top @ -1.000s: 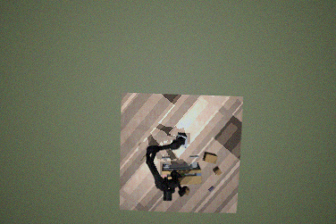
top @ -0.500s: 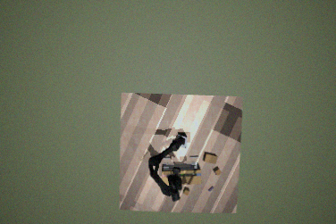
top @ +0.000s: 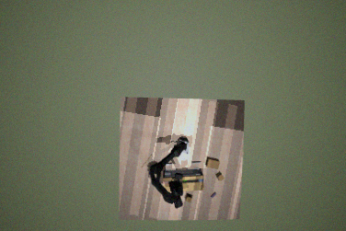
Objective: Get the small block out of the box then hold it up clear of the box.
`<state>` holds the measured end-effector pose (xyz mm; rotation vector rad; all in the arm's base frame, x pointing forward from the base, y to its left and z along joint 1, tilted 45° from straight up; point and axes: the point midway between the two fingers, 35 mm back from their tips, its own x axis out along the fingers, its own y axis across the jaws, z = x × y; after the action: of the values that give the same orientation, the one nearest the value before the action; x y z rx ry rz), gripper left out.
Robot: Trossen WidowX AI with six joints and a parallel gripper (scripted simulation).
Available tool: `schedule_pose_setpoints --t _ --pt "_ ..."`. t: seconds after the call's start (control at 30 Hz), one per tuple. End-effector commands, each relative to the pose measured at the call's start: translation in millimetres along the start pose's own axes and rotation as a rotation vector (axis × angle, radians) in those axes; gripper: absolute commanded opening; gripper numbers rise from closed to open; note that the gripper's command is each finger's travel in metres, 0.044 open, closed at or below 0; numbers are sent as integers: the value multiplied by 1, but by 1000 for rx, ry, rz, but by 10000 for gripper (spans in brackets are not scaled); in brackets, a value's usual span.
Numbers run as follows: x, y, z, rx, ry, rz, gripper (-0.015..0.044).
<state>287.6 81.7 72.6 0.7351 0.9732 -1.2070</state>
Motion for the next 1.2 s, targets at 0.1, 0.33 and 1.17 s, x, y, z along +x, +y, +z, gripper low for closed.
schedule_pose_setpoints --t 0.1,0.33,1.17 --pt "12 0 4 -6 -6 -1 400" --pt "22 0 9 -6 -6 -1 400" --pt "60 -3 24 -5 -9 -1 400"
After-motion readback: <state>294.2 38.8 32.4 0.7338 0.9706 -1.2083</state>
